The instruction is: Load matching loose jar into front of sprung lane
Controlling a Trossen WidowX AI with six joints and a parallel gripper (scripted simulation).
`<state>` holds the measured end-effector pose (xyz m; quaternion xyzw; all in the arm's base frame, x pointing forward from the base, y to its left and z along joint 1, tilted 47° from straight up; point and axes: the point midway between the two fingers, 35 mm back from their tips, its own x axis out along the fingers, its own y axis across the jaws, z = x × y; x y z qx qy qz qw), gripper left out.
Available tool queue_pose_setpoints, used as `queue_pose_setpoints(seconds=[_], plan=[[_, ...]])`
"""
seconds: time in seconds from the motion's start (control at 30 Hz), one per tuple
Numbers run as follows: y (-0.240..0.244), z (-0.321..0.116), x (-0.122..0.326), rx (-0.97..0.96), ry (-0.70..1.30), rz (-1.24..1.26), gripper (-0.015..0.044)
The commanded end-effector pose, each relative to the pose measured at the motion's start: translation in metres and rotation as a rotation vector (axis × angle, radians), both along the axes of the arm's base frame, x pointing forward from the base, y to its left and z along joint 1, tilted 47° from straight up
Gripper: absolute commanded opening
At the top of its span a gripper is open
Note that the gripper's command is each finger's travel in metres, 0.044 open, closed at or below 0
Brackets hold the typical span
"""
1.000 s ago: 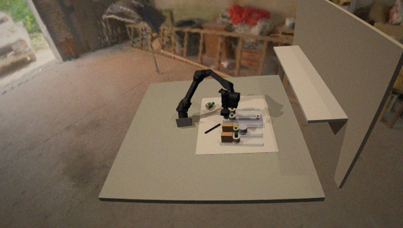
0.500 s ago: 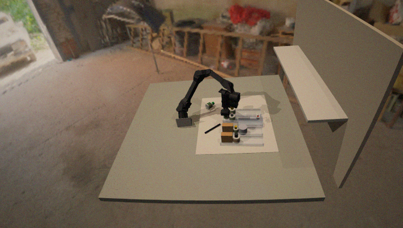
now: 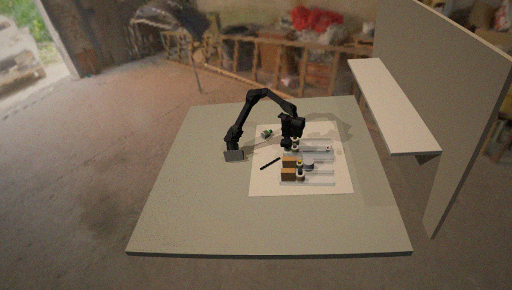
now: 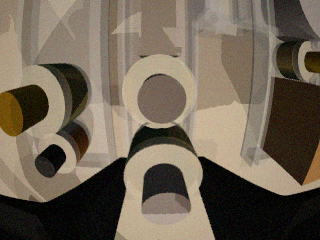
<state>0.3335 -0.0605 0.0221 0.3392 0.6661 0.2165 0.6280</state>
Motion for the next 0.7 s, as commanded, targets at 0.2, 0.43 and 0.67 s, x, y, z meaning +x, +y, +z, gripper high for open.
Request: queue_pose_setpoints(seconds=[0.2,0.43,0.67], plan=[[0.0039,-0.0008,0.0047,0.008,-0.020,-0.005,0.0000],[0.0056,-0.0024,0.0048,0.008,-0.020,-0.005,0.0000],[0.0073,-0.0040,0.0049,0.008,-0.020,-0.005,0.0000]])
